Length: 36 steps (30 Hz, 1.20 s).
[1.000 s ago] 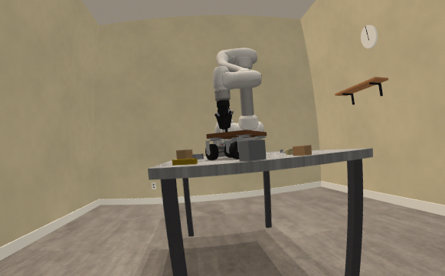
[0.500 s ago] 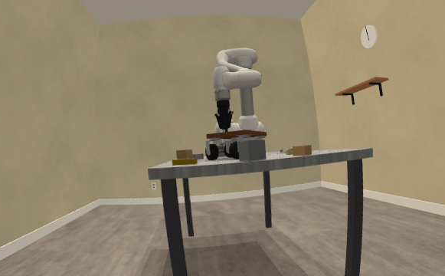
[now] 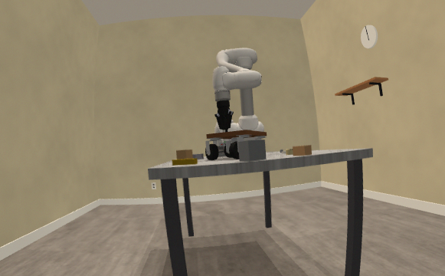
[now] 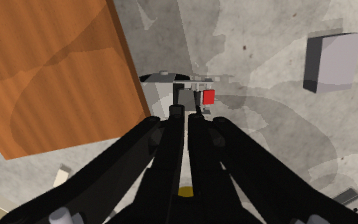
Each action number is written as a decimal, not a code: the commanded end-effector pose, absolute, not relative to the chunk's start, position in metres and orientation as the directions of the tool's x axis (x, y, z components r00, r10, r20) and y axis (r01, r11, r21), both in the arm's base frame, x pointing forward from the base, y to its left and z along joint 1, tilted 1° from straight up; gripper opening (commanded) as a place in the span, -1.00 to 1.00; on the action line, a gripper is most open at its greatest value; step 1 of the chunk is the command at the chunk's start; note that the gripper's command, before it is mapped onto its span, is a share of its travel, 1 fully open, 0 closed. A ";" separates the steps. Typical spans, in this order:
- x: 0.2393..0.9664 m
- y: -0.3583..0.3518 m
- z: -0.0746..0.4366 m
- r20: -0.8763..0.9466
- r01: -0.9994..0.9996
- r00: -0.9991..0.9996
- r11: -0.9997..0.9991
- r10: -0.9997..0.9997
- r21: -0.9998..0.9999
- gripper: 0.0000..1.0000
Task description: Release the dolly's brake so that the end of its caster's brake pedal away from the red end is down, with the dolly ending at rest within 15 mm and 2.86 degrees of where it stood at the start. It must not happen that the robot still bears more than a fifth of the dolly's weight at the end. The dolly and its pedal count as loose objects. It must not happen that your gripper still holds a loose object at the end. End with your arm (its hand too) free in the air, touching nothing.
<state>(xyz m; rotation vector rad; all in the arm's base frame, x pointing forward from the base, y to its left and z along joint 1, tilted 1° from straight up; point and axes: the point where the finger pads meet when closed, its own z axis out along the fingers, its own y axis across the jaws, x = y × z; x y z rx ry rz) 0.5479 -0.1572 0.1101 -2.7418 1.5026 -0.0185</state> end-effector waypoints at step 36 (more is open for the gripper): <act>0.548 -0.157 0.100 0.003 -0.843 0.538 -0.538 -0.843 -0.019 -1.00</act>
